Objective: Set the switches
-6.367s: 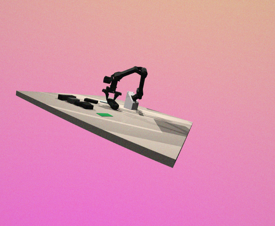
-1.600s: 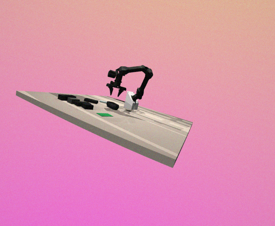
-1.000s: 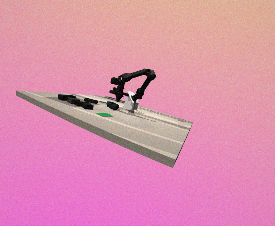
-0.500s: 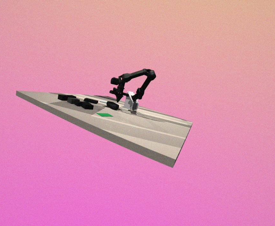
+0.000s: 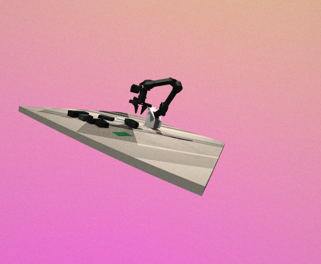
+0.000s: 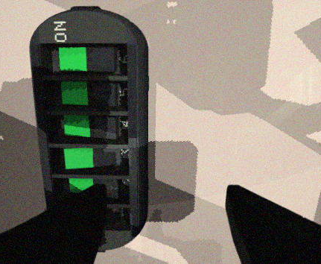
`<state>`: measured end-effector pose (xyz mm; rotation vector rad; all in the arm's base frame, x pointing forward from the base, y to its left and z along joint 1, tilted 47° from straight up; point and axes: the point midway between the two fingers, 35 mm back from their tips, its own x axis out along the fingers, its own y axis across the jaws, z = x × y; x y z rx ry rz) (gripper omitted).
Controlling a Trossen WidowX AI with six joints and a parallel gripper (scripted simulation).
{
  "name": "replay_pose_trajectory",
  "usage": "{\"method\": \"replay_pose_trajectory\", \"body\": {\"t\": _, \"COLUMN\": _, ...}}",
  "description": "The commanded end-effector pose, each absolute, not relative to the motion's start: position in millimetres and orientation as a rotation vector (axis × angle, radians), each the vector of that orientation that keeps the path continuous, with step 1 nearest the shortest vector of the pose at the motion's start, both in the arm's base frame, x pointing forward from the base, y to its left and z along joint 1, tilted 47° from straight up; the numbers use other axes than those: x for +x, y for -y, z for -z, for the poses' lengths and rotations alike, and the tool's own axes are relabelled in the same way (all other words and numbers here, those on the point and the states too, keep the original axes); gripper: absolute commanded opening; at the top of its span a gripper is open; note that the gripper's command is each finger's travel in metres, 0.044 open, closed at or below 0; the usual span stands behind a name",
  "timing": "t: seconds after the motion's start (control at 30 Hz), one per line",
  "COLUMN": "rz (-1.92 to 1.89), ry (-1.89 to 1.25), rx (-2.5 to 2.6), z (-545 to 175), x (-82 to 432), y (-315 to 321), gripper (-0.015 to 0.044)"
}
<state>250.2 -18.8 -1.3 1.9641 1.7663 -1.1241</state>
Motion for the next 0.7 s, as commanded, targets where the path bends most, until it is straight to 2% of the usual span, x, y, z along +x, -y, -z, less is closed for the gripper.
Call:
{"method": "replay_pose_trajectory", "body": {"t": 0.0, "rz": 1.124, "ry": -1.772, "rx": 1.951, "z": -1.8, "x": 249.5, "y": 22.1, "gripper": 0.0289}}
{"method": "replay_pose_trajectory", "body": {"t": 0.37, "rz": 1.124, "ry": -1.772, "rx": 1.951, "z": -1.8, "x": 249.5, "y": 22.1, "gripper": 0.0000}}
{"method": "replay_pose_trajectory", "body": {"t": 0.67, "rz": 1.124, "ry": -1.772, "rx": 1.951, "z": -1.8, "x": 249.5, "y": 22.1, "gripper": 0.0000}}
